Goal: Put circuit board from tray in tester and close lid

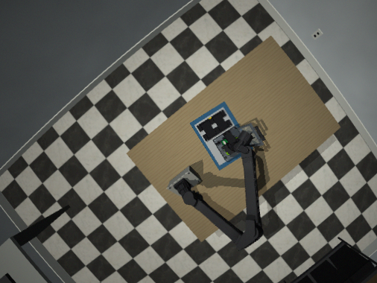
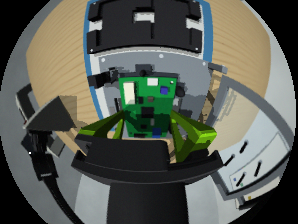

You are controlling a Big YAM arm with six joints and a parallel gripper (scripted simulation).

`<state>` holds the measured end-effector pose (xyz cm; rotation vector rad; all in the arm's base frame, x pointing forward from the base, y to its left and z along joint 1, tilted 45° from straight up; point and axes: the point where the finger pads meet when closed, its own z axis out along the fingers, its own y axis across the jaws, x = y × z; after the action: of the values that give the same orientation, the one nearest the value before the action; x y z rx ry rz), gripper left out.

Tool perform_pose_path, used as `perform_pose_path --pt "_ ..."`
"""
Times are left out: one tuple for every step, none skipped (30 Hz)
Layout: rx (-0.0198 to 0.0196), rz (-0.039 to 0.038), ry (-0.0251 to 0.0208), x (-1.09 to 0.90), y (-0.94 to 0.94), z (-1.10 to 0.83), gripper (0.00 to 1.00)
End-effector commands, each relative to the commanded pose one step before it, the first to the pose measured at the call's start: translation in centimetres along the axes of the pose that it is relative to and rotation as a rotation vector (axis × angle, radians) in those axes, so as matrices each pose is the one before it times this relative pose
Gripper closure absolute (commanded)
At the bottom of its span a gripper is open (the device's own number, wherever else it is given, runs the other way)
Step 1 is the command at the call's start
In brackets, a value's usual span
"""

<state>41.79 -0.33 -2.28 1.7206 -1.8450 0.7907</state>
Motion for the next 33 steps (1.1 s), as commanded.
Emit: perform_pose_path --pt "0.01205 0.01419 -0.00694 0.436 -0.866 -0.123 0.28" --pt "0.00049 0.00040 -0.00023 0.004 -0.028 -0.021 0.28" --pt "0.00042 0.00034 -0.00019 0.003 -0.024 -0.017 0.28" --pt "0.00035 0.00029 -0.00016 0.003 -0.020 -0.015 0.28" --pt "0.00030 0.00025 -0.00014 0.002 -0.017 -0.013 0.28" --pt "0.00026 0.00021 -0.00012 0.002 -0.015 -0.011 0.28" --pt "0.00022 0.00018 -0.00010 0.002 -0.012 -0.009 0.28" --pt "0.00018 0.00015 -0.00009 0.001 -0.010 -0.008 0.28" --pt "0.00016 0.00013 -0.00007 0.001 -0.009 -0.007 0.28" --pt "0.00013 0.00011 -0.00006 0.001 -0.008 -0.006 0.28" --pt "0.00011 0.00010 -0.00005 0.001 -0.007 -0.004 0.28" --pt "0.00008 0.00015 -0.00005 0.001 -0.009 0.001 0.28" --pt "0.00004 0.00024 -0.00004 0.002 -0.013 0.009 0.28" --pt "0.00000 0.00000 0.00000 0.000 0.000 0.000 0.28" --pt "0.00000 0.00000 0.00000 0.000 0.000 0.000 0.28" --pt "0.00002 0.00035 -0.00004 0.001 -0.017 0.016 0.28" --pt "0.00008 0.00036 -0.00006 -0.003 -0.021 0.018 0.28" --pt "0.00013 0.00037 -0.00007 -0.006 -0.022 0.017 0.28" --pt "0.00014 0.00034 -0.00007 -0.008 -0.021 0.015 0.28" --pt "0.00011 0.00028 -0.00006 -0.008 -0.017 0.012 0.28" --pt "0.00009 0.00024 -0.00005 -0.007 -0.013 0.008 0.28" --pt "0.00008 0.00020 -0.00004 -0.006 -0.011 0.007 0.28" --pt "0.00007 0.00017 -0.00003 -0.005 -0.009 0.006 0.28" --pt "-0.00001 0.00007 0.00000 -0.003 -0.006 0.005 0.28" --pt "-0.00006 0.00001 0.00002 -0.002 -0.004 0.004 0.28" --pt "-0.00005 0.00001 0.00002 -0.002 -0.003 0.003 0.28" --pt "-0.00004 0.00001 0.00001 -0.002 -0.003 0.003 0.28" --pt "-0.00004 0.00001 0.00001 -0.001 -0.002 0.002 0.28" --pt "-0.00003 0.00001 0.00001 -0.001 -0.002 0.002 0.28" --pt "-0.00003 0.00001 0.00001 -0.001 -0.002 0.002 0.28" --pt "0.00000 0.00000 0.00000 0.000 0.000 0.000 0.28" --pt "0.00000 0.00000 0.00000 0.000 0.000 0.000 0.28" --pt "-0.00002 0.00001 0.00001 -0.001 -0.002 0.002 0.28"
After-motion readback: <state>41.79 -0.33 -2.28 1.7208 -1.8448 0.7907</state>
